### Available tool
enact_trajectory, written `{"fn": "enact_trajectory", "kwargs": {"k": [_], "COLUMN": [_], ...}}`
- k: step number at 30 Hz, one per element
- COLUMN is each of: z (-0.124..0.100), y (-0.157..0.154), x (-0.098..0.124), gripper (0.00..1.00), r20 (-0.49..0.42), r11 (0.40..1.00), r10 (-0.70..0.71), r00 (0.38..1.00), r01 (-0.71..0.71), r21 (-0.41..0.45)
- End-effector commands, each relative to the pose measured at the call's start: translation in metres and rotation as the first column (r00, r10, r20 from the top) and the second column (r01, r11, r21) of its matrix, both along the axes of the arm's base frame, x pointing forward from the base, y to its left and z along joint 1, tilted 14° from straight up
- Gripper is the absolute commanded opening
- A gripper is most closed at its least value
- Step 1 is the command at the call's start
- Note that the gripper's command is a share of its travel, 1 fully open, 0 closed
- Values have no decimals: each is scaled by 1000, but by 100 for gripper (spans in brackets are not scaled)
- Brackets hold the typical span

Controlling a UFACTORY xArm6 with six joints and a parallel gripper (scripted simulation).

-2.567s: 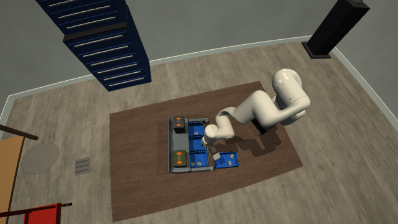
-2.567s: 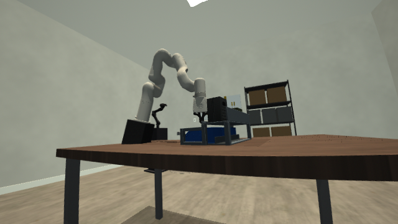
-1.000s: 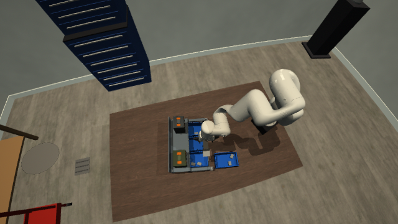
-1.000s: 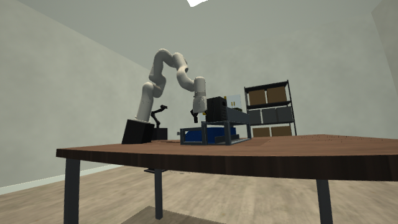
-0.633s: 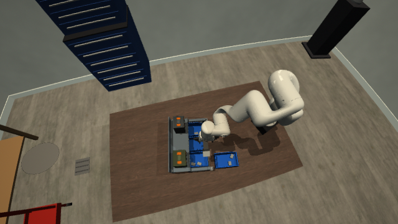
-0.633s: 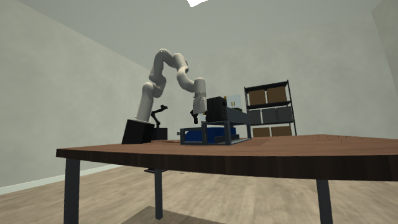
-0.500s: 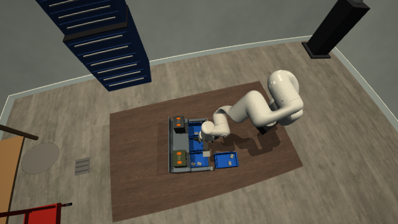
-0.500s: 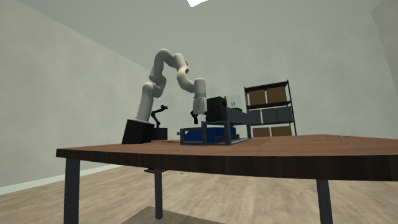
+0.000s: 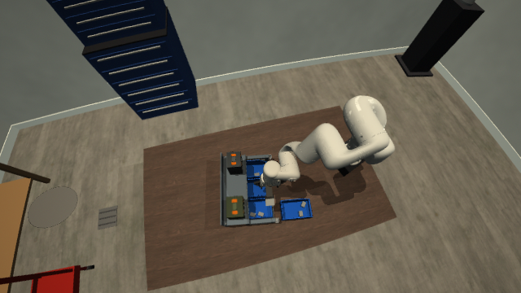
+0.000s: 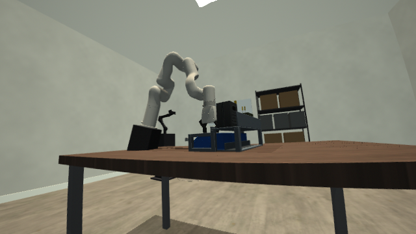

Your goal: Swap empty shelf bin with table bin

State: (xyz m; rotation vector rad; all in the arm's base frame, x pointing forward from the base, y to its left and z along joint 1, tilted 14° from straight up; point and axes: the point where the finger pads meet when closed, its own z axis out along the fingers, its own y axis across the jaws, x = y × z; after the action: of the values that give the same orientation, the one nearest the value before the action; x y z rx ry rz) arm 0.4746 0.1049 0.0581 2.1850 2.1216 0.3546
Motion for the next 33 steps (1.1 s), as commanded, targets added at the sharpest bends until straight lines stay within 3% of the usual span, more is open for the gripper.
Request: {"fn": "enact_trajectory", "kwargs": {"k": [1, 13, 33], "z": [-6, -25, -32], "y": [1, 3, 4], "x": [4, 8, 10], "gripper": [95, 95, 95], "r20": [5, 5, 5], "r11": [1000, 1000, 1000], "r10": [0, 0, 0], "r00": [1000, 1000, 1000], "r01": [0, 0, 0], "r21": [1, 1, 1]}}
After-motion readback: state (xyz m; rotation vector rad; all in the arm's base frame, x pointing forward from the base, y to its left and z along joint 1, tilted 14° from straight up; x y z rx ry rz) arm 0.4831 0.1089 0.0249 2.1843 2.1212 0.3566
